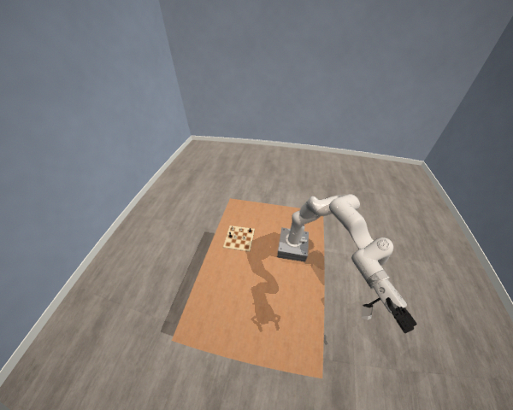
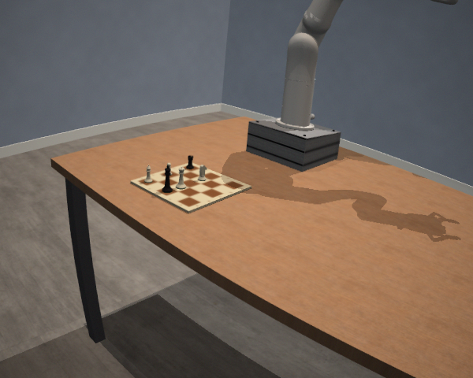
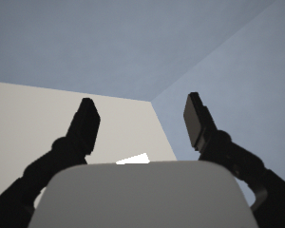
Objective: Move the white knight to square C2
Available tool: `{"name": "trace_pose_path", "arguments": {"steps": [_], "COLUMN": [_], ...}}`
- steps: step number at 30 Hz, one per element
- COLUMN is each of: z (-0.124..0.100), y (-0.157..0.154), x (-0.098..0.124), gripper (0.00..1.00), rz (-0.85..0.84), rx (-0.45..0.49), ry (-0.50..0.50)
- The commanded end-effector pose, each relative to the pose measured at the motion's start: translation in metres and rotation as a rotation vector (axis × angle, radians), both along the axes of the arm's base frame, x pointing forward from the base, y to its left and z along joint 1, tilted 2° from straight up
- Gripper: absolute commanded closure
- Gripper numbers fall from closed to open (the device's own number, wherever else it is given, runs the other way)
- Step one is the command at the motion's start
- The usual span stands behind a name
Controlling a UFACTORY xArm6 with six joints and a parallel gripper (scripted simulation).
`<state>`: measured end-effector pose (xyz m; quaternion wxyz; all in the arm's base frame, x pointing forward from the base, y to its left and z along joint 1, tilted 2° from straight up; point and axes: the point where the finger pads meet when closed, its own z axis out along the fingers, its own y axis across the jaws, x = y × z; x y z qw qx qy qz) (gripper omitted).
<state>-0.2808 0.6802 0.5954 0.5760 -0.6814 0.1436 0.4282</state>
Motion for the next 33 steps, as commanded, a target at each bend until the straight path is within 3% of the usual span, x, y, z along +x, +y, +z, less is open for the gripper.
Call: {"name": "trace_pose_path", "arguments": {"steps": [1,23,27,32,33], "z": [0.003,0.004,0.005,0.008,0.008], "y": [-0.001,0.001,0.007,0.021,0.021], "x": [0.000,0.005,0.022,0.067,0.067], "gripper": [0.00,0.00,0.00,0.00,0.00], "rz": [0.000,-0.004,-0.018,-0.053,-0.053], "rx": [0.004,0.009,0.024,0.060,0.060], "ry": [0.002,-0.007,-0.037,-0.121,-0.121]}}
